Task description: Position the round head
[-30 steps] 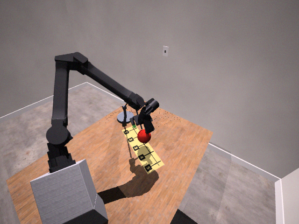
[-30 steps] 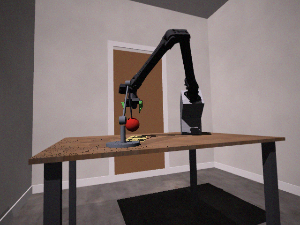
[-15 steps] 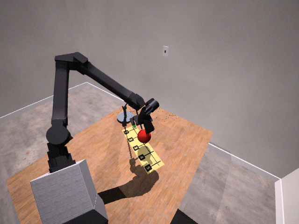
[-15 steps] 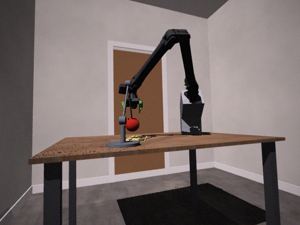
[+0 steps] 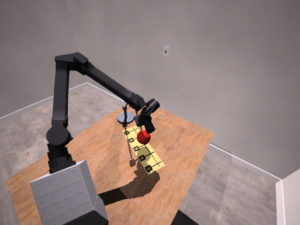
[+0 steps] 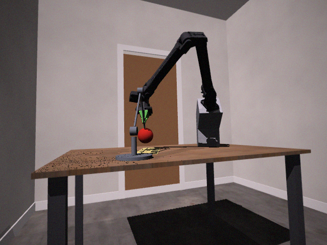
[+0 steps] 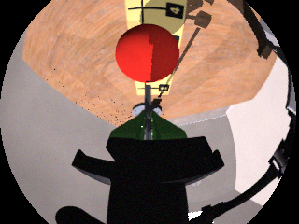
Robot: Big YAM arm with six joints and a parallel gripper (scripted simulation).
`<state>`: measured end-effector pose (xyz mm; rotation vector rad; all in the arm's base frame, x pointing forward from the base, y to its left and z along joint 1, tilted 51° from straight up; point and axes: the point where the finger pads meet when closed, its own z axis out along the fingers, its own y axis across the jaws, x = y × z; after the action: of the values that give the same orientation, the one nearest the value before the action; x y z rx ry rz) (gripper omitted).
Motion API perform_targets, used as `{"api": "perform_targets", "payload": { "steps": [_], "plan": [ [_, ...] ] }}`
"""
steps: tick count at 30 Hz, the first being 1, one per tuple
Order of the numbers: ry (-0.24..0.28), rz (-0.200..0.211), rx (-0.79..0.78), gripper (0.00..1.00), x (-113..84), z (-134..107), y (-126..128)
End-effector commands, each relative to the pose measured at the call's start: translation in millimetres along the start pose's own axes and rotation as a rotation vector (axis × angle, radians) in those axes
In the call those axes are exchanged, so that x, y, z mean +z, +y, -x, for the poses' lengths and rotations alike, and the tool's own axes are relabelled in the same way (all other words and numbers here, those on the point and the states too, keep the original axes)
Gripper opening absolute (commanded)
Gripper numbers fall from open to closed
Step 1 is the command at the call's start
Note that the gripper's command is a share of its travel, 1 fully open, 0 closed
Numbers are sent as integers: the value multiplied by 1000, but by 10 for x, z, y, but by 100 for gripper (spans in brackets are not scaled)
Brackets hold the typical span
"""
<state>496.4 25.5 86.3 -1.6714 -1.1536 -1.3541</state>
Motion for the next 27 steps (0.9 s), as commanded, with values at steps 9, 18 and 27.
{"api": "perform_targets", "payload": {
  "steps": [9,18,27],
  "plan": [
    [1,5,0,0,-26,-14,13],
    [1,6,-4,0,-26,-16,17],
    [0,7,-7,0,-35,2,20]
  ]
}}
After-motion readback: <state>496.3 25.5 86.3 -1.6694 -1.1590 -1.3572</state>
